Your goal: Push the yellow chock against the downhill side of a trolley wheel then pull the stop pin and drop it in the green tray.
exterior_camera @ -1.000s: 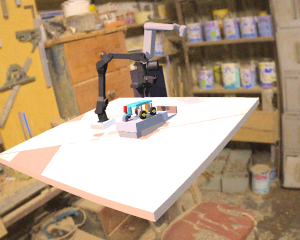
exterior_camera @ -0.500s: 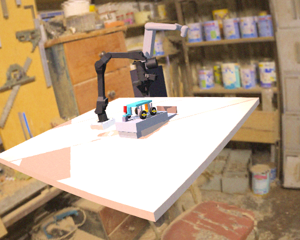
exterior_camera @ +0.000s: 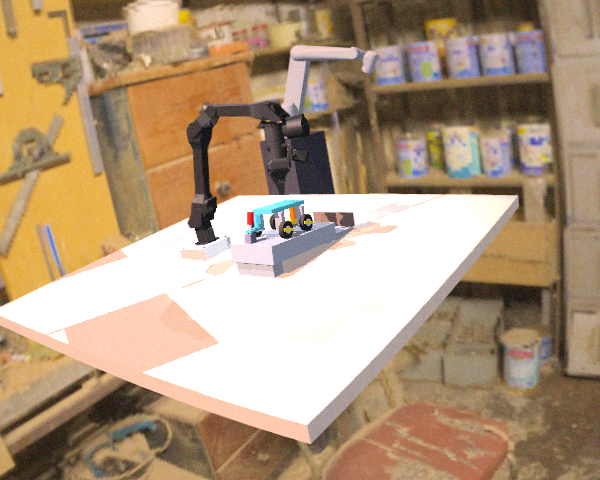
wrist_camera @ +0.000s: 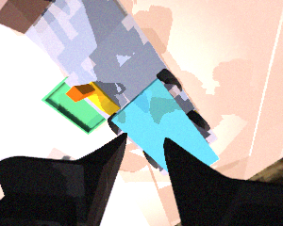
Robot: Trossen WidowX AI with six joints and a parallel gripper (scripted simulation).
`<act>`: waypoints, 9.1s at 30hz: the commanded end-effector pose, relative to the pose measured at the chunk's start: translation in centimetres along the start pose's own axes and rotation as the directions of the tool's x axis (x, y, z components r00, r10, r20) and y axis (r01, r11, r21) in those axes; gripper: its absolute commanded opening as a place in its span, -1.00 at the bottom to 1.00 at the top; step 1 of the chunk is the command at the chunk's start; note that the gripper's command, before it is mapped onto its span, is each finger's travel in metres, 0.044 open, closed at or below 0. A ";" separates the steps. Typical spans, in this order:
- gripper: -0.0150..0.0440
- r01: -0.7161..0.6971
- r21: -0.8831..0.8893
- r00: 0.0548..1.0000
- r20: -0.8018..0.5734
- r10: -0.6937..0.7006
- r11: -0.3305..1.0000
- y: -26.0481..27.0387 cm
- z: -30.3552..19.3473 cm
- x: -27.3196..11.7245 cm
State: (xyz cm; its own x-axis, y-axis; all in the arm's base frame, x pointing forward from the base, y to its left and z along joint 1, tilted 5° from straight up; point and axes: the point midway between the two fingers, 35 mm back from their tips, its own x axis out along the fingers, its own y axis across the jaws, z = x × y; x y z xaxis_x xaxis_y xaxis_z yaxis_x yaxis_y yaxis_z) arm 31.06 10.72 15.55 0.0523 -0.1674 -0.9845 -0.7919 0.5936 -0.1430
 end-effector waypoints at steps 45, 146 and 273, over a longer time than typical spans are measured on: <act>0.15 -0.079 -0.744 0.990 -0.138 -0.036 0.663 -9.7 -9.1 2.7; -0.49 -0.079 -0.744 0.990 -0.138 -0.037 0.663 -9.8 -9.5 3.7; -0.49 -0.085 -0.745 0.991 -0.133 -0.022 0.662 9.8 -2.9 1.8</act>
State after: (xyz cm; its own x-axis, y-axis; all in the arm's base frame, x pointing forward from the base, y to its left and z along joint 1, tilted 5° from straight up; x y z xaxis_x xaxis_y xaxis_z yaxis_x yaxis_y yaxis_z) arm 21.92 12.66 12.80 -0.0092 -0.2881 -0.9576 -0.9808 -0.1840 0.0648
